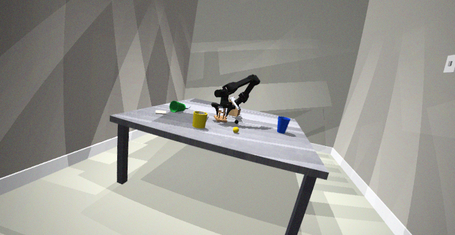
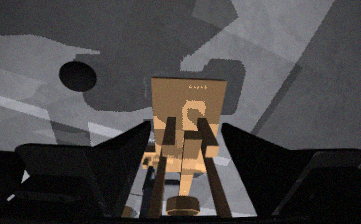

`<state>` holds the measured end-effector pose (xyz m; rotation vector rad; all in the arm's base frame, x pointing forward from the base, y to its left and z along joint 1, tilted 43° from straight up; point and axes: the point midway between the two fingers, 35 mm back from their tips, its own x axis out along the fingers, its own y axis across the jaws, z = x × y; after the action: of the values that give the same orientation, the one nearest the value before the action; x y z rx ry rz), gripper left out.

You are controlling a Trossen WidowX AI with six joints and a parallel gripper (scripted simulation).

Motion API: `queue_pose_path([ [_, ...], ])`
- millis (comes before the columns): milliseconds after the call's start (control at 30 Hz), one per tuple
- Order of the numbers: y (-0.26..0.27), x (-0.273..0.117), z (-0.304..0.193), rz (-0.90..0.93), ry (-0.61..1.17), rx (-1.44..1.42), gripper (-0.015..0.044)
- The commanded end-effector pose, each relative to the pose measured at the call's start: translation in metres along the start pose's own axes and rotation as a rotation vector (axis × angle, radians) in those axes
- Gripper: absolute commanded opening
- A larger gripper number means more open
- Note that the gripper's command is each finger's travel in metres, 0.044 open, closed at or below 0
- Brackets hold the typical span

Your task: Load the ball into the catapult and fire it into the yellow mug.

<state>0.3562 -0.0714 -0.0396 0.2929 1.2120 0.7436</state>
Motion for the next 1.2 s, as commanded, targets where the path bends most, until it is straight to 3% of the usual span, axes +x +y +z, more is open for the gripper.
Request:
queue_pose_path([
  [0, -0.005, -0.036, 0.003, -0.015, -0.005, -0.005, 0.0440],
  [100, -0.003, -0.084, 0.000, -0.014, -0.005, -0.003, 0.0440],
  [200, -0.001, -0.095, -0.001, -0.013, -0.005, -0.003, 0.0440],
  [467, -0.001, -0.088, -0.002, -0.012, -0.008, 0.001, 0.0440],
  [633, -0.001, -0.043, -0.001, -0.011, -0.010, 0.001, 0.0440],
  [1167, -0.002, -0.023, 0.000, -0.011, -0.010, 0.001, 0.0440],
])
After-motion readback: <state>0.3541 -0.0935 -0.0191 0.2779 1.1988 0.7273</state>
